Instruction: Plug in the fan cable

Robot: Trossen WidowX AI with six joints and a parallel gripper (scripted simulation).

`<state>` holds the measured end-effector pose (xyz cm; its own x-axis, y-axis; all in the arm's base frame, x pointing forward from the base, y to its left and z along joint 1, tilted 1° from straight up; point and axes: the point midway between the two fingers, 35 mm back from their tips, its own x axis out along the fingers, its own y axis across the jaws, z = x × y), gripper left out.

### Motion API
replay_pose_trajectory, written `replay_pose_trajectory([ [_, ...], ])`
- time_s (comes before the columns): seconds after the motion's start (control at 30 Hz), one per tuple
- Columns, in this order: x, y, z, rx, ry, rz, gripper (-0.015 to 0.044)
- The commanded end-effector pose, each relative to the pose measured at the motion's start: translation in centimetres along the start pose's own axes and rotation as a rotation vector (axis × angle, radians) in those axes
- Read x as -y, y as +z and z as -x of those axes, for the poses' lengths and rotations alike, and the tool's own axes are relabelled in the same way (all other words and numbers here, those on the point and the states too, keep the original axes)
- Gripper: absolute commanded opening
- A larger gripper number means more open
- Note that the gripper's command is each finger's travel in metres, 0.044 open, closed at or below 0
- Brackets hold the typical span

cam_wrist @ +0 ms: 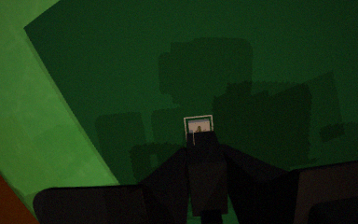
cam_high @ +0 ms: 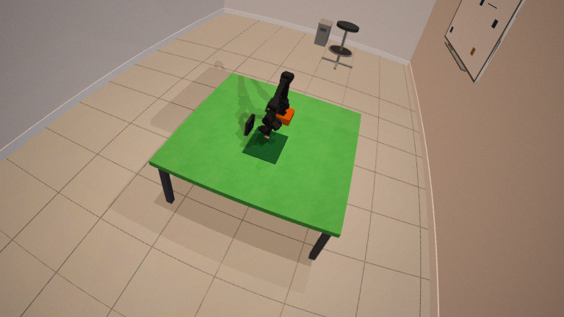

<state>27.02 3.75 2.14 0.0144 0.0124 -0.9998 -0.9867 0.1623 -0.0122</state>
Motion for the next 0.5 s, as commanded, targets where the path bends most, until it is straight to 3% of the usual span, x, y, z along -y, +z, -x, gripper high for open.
replay_pose_trajectory([
  [0.0,0.00,0.00,-0.14,0.000,0.001,-0.002,0.0000],
  [0.47,0.00,-0.01,-0.46,0.000,0.001,-0.002,0.0000],
])
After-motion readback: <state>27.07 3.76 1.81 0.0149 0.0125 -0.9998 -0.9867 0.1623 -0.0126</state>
